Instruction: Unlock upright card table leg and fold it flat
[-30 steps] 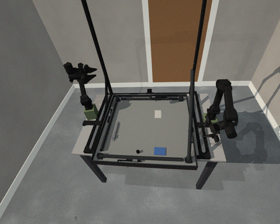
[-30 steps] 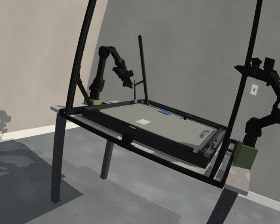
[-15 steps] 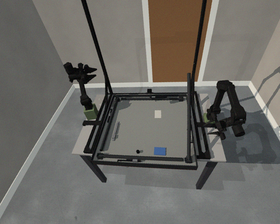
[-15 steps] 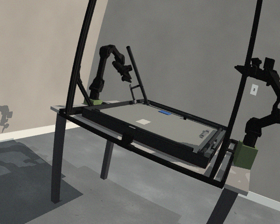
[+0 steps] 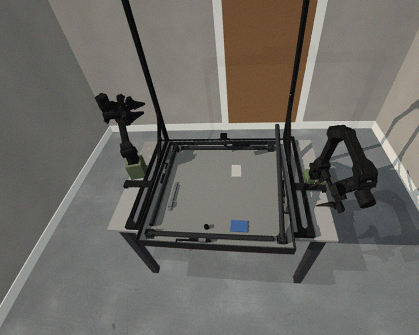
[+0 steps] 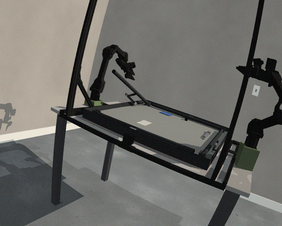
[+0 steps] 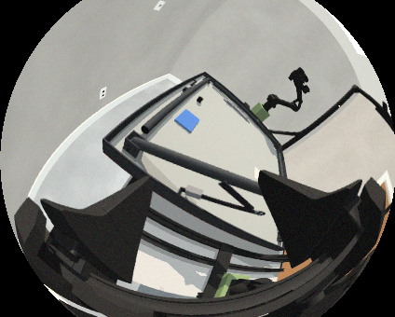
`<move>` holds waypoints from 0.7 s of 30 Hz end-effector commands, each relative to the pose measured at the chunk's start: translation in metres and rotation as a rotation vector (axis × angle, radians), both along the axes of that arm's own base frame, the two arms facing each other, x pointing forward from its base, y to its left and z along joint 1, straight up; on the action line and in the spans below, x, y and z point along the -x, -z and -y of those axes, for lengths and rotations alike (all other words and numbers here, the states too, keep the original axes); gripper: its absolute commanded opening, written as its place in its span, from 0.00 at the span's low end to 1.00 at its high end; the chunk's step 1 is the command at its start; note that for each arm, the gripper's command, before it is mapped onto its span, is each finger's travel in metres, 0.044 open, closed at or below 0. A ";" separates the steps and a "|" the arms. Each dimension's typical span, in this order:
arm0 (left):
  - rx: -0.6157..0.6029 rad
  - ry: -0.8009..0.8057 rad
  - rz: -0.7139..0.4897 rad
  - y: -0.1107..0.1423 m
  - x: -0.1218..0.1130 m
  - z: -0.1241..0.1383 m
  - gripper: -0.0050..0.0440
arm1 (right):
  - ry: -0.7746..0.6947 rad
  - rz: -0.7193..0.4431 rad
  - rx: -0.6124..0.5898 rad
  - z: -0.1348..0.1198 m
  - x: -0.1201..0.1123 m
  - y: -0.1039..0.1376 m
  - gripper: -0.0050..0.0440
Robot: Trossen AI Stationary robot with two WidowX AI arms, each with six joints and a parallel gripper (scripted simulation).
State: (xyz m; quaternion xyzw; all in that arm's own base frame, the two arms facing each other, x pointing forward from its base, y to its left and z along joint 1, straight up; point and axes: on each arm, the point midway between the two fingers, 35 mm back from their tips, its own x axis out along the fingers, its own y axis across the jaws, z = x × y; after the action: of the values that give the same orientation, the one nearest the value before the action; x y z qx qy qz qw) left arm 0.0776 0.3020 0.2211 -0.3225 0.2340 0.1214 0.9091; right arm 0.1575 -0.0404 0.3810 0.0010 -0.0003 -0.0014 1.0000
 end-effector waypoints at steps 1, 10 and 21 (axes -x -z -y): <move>0.012 -0.001 0.004 -0.010 0.000 -0.028 0.92 | -0.003 -0.001 0.002 0.000 0.000 0.000 0.92; 0.006 -0.013 0.005 -0.024 -0.001 -0.059 0.92 | -0.003 -0.001 0.002 0.000 0.000 0.000 0.92; 0.006 -0.013 0.005 -0.024 -0.001 -0.059 0.92 | -0.003 -0.001 0.002 0.000 0.000 0.000 0.92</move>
State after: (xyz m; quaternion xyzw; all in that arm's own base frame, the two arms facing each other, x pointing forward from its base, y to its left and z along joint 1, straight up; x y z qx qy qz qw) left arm 0.0783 0.3578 0.2488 -0.3215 0.2303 0.1284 0.9095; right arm 0.1575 -0.0404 0.3810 0.0010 -0.0003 -0.0014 1.0000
